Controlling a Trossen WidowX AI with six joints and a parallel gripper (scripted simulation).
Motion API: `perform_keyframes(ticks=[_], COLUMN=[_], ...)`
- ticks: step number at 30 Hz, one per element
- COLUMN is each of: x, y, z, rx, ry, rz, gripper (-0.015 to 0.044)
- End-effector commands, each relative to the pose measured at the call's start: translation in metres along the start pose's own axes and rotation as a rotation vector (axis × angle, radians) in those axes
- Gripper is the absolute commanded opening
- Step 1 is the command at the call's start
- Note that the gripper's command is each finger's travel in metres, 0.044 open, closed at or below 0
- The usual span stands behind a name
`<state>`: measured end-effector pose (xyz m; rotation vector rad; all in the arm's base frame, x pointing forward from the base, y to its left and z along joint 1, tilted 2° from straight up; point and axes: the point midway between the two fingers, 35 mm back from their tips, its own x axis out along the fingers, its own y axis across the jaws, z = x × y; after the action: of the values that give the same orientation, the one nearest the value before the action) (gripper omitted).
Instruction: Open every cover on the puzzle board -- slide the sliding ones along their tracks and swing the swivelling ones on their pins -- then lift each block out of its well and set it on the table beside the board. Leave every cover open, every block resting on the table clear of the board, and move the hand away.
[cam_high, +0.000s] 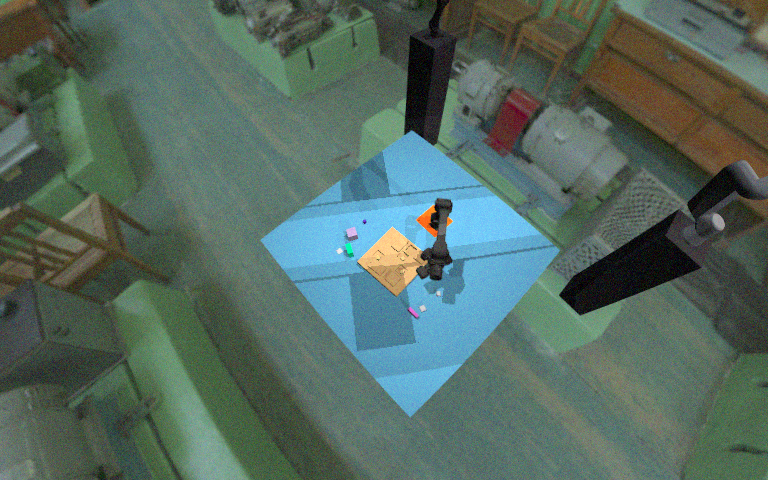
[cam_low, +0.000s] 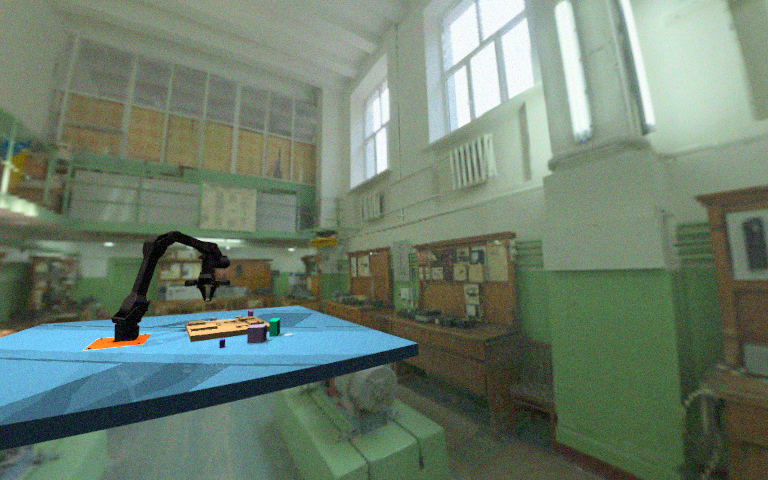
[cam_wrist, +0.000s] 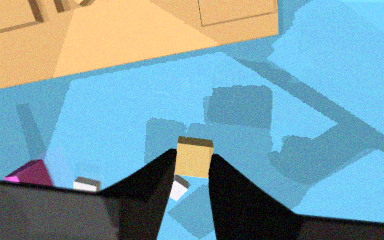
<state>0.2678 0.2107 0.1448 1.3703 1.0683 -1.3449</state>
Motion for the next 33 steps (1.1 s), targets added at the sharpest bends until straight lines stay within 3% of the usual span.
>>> perform_keyframes(ticks=[1, 33], x=[0.001, 0.049], y=[-0.005, -0.002], z=[-0.012, -0.016], rx=[0.002, 0.002], ry=[0.003, 0.003], rz=[-0.005, -0.004], gripper=[0.0080, 0.0080])
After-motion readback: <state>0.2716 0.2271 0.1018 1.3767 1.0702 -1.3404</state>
